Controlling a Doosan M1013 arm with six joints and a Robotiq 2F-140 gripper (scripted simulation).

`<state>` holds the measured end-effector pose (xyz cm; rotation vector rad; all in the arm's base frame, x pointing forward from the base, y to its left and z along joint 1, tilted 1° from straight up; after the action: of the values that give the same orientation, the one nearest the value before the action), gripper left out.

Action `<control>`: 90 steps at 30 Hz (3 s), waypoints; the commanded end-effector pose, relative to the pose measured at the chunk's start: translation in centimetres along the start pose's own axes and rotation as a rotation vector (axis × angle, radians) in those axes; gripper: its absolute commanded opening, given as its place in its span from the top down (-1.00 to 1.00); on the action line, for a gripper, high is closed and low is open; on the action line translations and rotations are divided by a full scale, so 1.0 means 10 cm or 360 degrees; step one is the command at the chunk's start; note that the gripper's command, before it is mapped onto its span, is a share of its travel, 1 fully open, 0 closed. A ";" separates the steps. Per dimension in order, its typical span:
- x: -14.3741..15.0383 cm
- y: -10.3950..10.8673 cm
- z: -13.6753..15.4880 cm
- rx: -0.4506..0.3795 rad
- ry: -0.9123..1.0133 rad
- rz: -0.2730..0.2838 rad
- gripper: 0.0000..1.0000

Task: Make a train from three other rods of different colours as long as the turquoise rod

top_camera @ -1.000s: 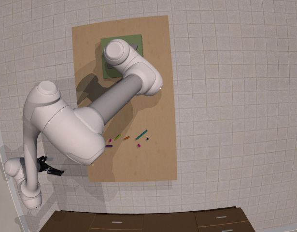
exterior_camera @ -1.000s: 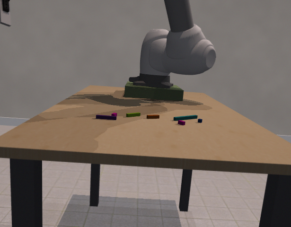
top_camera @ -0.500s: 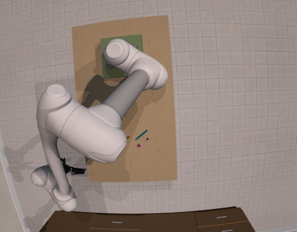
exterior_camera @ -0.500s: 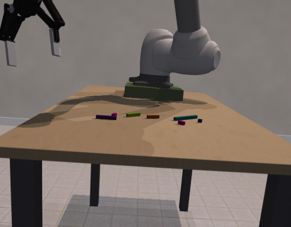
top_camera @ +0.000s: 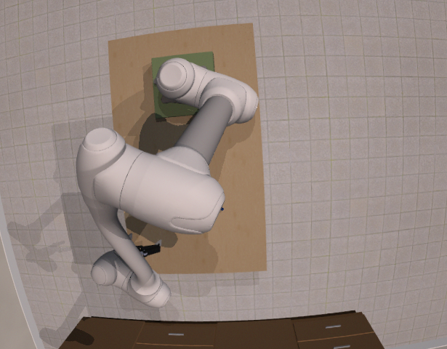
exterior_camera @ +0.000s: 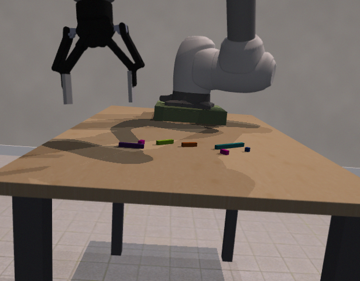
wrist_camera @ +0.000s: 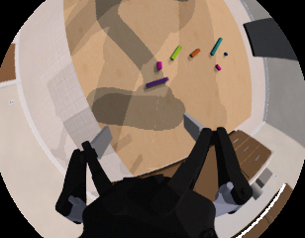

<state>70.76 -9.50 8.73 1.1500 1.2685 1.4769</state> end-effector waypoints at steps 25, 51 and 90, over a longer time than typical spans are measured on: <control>0.98 -0.46 -0.26 0.0127 0.0296 -0.0150 -1.00; 0.98 -0.46 -0.26 0.0127 0.0296 -0.0150 -1.00; 0.98 -0.46 -0.26 0.0127 0.0296 -0.0150 -1.00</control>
<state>66.28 0.00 5.10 1.0074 1.5000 1.5017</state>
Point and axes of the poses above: the point where the finger pads meet when closed, its own y axis back along the fingers, its own x axis across the jaws, z = x × y, the point moved 3 cm from there along y, back along the fingers, and after that the axes turned 11 degrees about y, right-handed, at the moved point
